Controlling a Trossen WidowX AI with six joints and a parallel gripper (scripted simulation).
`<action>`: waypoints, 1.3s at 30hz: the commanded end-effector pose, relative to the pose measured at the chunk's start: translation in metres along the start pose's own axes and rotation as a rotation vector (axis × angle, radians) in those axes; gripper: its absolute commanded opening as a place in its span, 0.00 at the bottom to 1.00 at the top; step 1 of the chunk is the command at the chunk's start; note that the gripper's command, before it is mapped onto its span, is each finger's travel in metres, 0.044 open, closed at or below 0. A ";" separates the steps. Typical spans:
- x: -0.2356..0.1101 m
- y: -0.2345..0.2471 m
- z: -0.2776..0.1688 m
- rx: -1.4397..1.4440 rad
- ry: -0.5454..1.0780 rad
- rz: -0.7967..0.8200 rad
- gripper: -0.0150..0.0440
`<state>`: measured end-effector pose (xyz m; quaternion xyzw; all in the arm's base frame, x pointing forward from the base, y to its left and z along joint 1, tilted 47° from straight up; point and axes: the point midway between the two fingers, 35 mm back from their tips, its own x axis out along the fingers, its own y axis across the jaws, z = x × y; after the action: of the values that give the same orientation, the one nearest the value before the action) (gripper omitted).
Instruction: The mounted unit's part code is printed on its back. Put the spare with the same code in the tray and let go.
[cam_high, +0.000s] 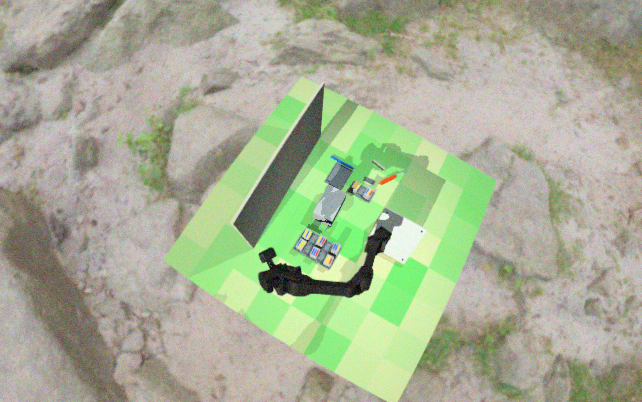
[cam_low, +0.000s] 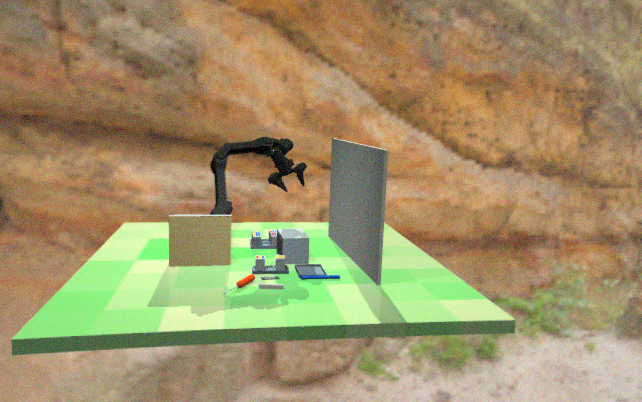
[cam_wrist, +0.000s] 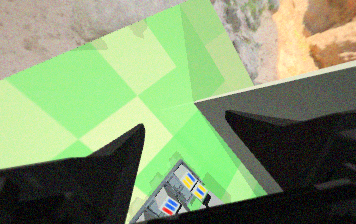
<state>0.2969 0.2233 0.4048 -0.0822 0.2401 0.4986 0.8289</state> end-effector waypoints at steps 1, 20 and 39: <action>0.019 -0.054 -0.040 0.085 0.124 -0.035 1.00; -0.007 -0.222 -0.271 0.699 0.510 -0.032 1.00; -0.030 -0.239 -0.340 0.898 0.514 0.103 1.00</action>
<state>0.3846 -0.0451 0.0989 0.1722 0.6306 0.3484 0.6718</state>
